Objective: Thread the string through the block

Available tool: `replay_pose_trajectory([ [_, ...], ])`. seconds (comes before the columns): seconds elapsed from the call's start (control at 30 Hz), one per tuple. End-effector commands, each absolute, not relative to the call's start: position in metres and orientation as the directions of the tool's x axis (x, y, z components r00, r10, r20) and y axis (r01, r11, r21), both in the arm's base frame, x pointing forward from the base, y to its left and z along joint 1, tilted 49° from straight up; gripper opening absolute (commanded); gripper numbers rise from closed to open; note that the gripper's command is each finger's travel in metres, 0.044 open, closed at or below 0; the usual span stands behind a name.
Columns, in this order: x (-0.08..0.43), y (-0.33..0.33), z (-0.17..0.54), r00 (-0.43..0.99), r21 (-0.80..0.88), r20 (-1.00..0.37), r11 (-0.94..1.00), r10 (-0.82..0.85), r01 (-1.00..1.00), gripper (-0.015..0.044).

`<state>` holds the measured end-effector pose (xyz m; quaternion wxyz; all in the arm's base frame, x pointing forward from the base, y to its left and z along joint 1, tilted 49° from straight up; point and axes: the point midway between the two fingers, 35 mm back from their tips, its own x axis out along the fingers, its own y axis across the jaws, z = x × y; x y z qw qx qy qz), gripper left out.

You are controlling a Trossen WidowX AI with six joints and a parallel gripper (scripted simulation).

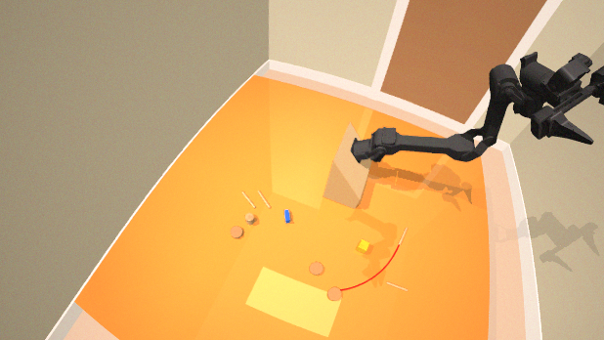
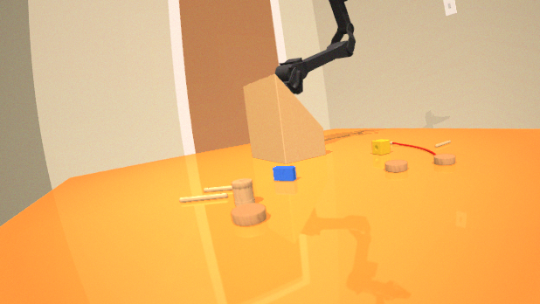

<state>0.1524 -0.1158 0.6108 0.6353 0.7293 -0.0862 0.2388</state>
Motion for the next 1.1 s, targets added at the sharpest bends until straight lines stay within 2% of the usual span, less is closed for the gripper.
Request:
replay_pose_trajectory([
  [0.0,0.152,-0.116,0.611,0.871,0.886,0.458,-0.178,0.178,-0.429,0.0426],
  [0.1,0.155,-0.118,0.609,0.869,0.880,0.460,-0.226,0.182,-0.418,0.0440],
  [0.27,0.180,-0.138,0.596,0.862,0.780,0.468,-0.550,0.196,-0.299,0.0440],
  [0.4,0.209,-0.161,0.577,0.871,0.619,0.457,-0.767,0.179,-0.168,0.0440],
  [0.57,0.256,-0.182,0.538,0.900,0.318,0.403,-0.948,0.168,0.034,0.0440],
  [0.83,0.331,-0.173,0.462,0.941,-0.196,0.262,-0.943,0.215,0.270,0.0440],
  [1.07,0.364,-0.154,0.416,0.951,-0.442,0.160,-0.842,0.264,0.308,0.0440],
])
